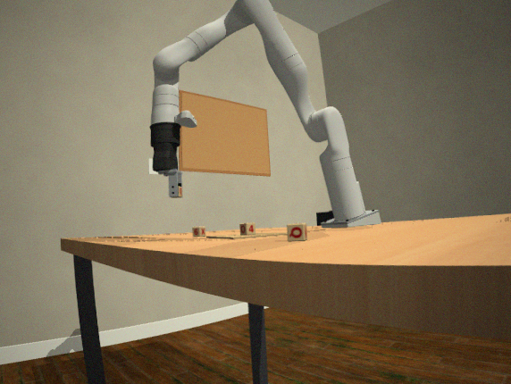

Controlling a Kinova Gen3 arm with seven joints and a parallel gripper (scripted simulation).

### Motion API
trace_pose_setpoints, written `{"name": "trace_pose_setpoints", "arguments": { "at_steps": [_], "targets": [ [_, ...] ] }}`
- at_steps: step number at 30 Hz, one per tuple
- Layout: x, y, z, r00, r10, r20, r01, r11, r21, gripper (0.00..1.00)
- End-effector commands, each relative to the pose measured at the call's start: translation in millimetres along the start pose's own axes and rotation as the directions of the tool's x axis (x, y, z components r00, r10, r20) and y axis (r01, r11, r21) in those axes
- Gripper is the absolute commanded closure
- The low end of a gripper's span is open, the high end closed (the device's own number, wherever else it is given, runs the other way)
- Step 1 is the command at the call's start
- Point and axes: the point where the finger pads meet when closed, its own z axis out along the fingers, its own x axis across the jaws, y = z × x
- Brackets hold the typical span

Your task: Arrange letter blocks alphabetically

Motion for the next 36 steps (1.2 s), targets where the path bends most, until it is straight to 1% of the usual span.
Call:
{"name": "trace_pose_setpoints", "arguments": {
  "at_steps": [1, 9, 11, 17, 26, 28, 36],
  "targets": [
    [7, -7, -1.7, 1.000, 0.008, -0.002, -0.008, 1.000, -0.001, 0.51],
    [23, -33, -2.6, 0.994, 0.109, 0.004, -0.109, 0.994, -0.003, 0.51],
    [23, -33, -2.6, 0.994, 0.109, 0.004, -0.109, 0.994, -0.003, 0.51],
    [37, -59, -3.5, 0.977, 0.212, 0.007, -0.212, 0.977, -0.007, 0.51],
    [55, -104, -4.6, 0.924, 0.382, 0.006, -0.382, 0.924, -0.012, 0.51],
    [55, -104, -4.6, 0.924, 0.382, 0.006, -0.382, 0.924, -0.012, 0.51],
    [66, -143, -5.2, 0.854, 0.520, 0.001, -0.520, 0.854, -0.010, 0.51]
  ]
}}
